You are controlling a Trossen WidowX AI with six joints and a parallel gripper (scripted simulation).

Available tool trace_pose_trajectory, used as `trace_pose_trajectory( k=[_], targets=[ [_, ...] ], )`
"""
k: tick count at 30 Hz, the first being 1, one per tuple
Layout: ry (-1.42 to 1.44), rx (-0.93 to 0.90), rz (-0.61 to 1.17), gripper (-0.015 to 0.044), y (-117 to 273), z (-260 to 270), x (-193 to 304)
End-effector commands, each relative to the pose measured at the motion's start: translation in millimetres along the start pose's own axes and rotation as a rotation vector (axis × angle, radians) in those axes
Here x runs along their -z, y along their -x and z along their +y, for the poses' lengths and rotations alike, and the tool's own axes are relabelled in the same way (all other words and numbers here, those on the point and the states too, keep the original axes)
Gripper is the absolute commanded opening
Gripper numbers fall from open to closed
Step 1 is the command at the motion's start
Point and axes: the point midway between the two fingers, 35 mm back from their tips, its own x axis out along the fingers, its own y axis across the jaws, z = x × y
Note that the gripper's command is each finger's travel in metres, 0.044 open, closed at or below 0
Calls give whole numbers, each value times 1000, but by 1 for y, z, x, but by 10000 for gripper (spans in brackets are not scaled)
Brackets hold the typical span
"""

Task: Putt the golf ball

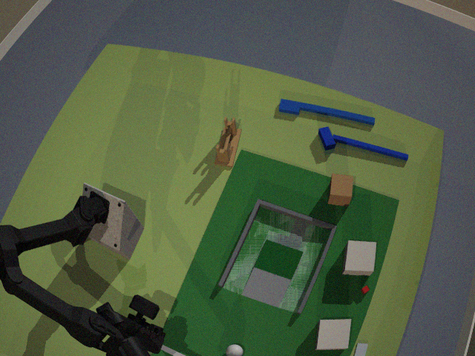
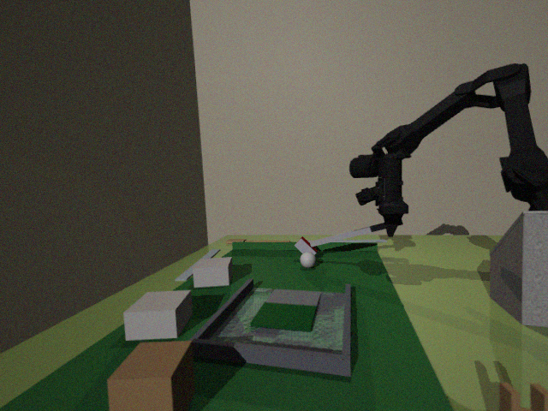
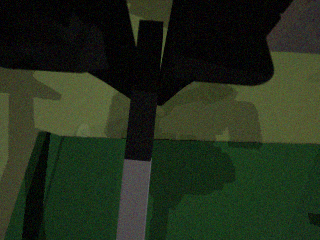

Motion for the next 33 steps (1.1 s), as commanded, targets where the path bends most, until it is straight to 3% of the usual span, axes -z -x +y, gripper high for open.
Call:
trace_pose_trajectory(
  k=[1, 21, 33],
  targets=[
    [-1, 1, -1, 0, 1, 0, 0],
    [-5, 4, 2, 0, -2, -23, 0],
    [5, -13, 0, 0, -1, 109, 1]
  ],
)
